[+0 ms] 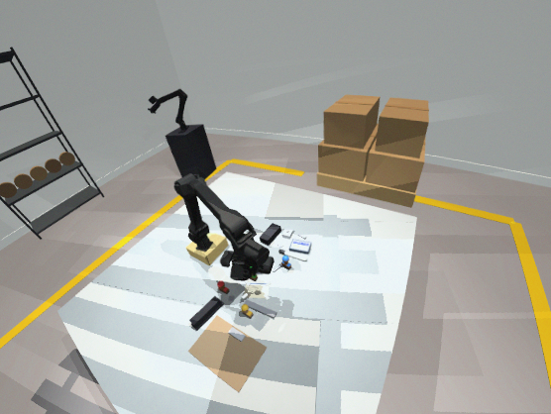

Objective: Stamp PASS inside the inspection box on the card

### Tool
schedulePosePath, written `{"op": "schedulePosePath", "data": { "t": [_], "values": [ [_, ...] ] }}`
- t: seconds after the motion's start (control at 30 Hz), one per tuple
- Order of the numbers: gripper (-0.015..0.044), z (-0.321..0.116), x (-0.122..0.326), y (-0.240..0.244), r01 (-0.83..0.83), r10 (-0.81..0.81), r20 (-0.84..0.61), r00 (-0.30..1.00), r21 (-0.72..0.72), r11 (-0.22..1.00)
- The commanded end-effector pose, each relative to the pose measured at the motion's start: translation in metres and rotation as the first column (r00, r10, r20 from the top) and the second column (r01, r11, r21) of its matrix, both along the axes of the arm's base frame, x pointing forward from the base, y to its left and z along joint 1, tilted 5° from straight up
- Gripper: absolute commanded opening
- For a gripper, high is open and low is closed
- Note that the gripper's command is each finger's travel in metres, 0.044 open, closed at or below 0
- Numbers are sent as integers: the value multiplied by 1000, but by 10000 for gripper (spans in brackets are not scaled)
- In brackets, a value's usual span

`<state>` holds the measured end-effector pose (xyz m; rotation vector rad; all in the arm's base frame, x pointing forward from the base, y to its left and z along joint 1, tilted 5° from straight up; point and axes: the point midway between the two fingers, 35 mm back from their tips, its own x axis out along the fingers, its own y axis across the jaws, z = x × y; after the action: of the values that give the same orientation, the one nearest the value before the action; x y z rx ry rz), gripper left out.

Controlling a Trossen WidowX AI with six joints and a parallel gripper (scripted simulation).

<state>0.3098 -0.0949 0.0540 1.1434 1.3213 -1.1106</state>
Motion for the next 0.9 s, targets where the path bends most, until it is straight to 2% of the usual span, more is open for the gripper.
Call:
{"op": "schedulePosePath", "data": {
  "t": [0.0, 0.87],
  "values": [
    [0, 3, 2, 25, -6, 6, 2, 1000, 0, 1000],
    [0, 12, -29, 167, -13, 13, 0, 1000, 15, 1000]
  ]
}}
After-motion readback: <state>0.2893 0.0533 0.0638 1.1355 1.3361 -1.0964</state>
